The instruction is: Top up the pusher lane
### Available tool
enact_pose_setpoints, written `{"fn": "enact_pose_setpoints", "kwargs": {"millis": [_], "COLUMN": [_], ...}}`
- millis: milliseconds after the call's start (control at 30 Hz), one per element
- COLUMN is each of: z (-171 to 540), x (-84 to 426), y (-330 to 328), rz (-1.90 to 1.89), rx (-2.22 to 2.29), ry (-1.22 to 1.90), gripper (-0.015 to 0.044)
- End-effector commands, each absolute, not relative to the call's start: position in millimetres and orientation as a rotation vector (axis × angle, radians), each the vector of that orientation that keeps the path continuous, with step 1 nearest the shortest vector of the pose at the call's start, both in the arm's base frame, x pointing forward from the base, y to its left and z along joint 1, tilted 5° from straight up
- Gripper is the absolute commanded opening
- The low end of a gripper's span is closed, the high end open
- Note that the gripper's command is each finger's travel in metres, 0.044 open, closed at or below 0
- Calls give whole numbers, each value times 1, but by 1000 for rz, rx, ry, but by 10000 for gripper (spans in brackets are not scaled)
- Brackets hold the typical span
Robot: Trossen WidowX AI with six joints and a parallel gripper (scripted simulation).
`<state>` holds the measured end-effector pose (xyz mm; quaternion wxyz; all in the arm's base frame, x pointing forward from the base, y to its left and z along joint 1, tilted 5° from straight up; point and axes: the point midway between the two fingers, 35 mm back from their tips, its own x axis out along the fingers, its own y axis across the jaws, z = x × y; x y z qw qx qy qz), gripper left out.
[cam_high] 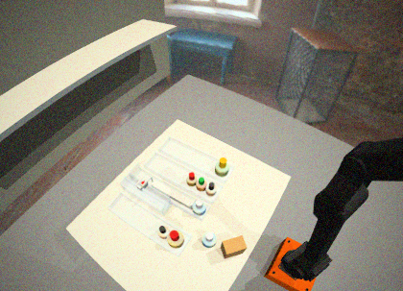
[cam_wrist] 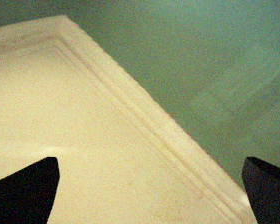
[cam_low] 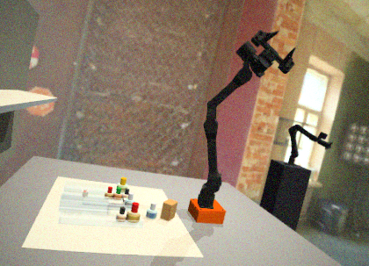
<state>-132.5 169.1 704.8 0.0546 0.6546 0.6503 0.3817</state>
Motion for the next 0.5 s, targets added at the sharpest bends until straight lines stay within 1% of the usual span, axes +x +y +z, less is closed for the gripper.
{"fn": "enact_pose_setpoints", "kwargs": {"millis": [0, 33, 300, 367, 467], "z": [704, 702, 653, 653, 632], "x": [-133, -135, -140, -139, -131], "y": [170, 174, 242, 247, 274], "rz": [1166, 1186, 1351, 1362, 1364], "rx": [1983, 1970, 1676, 1698, 1588], "ry": [1962, 1923, 1370, 1389, 1249], "gripper": [426, 440, 440, 440, 440]}}
